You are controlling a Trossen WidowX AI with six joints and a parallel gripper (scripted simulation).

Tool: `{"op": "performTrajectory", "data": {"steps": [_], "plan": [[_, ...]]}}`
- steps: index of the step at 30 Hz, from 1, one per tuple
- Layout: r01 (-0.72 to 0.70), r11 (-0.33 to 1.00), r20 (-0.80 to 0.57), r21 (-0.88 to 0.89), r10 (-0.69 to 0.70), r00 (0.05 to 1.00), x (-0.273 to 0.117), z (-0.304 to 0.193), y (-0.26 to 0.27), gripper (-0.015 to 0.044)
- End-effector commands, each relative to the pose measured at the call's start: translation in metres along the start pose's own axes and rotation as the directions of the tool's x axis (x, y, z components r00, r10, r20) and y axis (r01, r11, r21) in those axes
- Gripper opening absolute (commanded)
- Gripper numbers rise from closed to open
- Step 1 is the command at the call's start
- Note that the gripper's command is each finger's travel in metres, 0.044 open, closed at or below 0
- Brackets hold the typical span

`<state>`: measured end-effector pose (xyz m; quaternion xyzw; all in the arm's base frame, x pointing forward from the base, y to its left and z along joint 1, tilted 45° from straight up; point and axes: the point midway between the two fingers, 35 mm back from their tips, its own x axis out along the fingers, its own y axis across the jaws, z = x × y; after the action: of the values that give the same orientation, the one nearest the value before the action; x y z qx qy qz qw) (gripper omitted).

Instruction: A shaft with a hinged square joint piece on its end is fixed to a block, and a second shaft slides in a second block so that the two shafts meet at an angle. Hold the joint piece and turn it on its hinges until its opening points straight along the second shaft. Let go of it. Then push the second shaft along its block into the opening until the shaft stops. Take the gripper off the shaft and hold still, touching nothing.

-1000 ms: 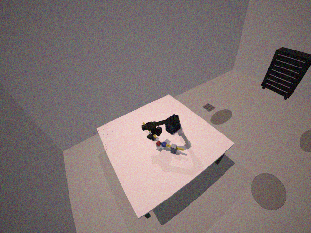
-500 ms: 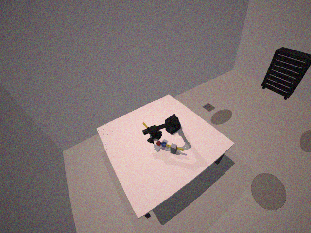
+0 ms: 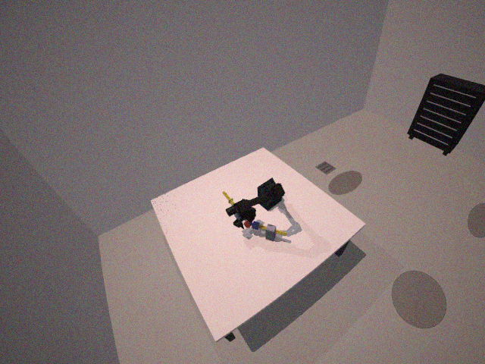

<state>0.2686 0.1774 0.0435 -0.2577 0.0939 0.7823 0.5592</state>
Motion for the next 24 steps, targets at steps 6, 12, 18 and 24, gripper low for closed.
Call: {"op": "performTrajectory", "data": {"steps": [6, 12, 18, 24], "plan": [[-0.002, 1.0, 0.004, 0.016, 0.002, 1.0, 0.012, 0.001, 0.002, 0.044], [-0.002, 1.0, 0.005, 0.016, 0.002, 1.0, 0.022, 0.001, 0.002, 0.044], [-0.002, 1.0, 0.007, 0.016, 0.002, 1.0, 0.031, 0.002, 0.002, 0.044], [-0.002, 1.0, 0.007, 0.016, 0.002, 1.0, 0.031, 0.002, 0.003, 0.0309]]}}
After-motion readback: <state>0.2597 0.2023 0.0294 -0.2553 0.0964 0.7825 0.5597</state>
